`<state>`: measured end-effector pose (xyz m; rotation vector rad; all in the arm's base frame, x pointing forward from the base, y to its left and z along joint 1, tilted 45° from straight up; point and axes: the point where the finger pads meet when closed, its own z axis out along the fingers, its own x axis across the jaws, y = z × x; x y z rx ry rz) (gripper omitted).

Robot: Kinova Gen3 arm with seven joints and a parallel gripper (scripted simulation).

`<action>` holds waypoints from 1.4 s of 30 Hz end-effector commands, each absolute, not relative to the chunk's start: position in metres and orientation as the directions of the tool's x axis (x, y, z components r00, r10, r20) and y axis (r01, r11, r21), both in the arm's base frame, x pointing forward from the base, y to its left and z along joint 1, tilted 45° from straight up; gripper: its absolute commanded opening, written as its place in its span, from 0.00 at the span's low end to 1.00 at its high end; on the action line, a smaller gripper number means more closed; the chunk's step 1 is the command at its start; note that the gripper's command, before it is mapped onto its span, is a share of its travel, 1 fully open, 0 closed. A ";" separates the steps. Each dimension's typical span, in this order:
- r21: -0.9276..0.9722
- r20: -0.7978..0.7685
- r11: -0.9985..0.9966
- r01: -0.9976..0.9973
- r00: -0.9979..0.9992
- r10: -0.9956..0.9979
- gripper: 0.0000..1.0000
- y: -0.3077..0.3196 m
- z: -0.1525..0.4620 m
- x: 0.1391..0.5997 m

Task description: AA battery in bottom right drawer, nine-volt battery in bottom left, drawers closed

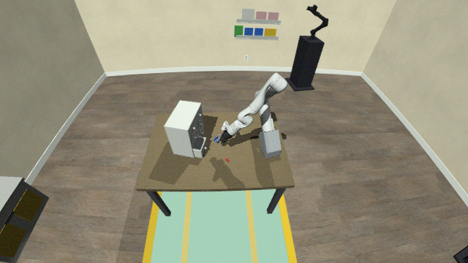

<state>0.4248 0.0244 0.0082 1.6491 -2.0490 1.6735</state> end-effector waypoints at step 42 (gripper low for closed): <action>-0.770 0.635 -0.580 -0.265 -0.401 -0.660 0.51 0.024 0.003 0.416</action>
